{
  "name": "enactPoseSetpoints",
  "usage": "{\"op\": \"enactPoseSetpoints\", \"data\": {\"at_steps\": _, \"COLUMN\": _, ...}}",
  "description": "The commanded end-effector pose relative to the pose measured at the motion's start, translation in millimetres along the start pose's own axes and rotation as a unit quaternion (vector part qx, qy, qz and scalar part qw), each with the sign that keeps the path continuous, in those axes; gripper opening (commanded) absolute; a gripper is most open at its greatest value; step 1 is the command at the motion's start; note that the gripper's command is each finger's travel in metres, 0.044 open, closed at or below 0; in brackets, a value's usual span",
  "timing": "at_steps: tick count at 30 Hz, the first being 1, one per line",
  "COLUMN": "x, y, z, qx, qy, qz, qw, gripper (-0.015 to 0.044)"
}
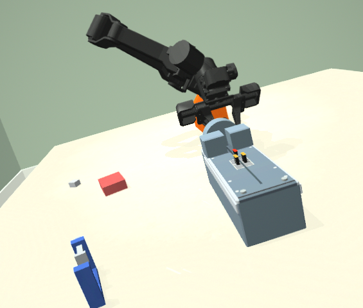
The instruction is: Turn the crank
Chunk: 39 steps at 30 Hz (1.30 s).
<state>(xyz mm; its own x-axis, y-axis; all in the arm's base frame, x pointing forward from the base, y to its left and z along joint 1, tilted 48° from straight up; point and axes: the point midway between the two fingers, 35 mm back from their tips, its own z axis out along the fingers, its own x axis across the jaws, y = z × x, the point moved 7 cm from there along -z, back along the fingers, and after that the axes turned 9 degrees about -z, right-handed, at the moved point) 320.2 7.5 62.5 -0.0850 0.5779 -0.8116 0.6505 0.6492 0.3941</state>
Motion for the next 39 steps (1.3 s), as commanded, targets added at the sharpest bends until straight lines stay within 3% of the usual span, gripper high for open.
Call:
{"op": "enactPoseSetpoints", "data": {"at_steps": 1, "x": 0.6, "y": 0.2, "z": 0.0, "qx": -0.003, "qy": 0.002, "qz": -0.002, "qw": 1.0, "gripper": 0.0099}}
{"op": "enactPoseSetpoints", "data": {"at_steps": 5, "x": 0.6, "y": 0.2, "z": 0.0, "qx": -0.003, "qy": 0.002, "qz": -0.002, "qw": 1.0, "gripper": 0.0}}
{"op": "enactPoseSetpoints", "data": {"at_steps": 39, "x": -16.2, "y": 10.9, "z": -14.2, "qx": -0.003, "qy": 0.002, "qz": -0.002, "qw": 1.0, "gripper": 0.0}}
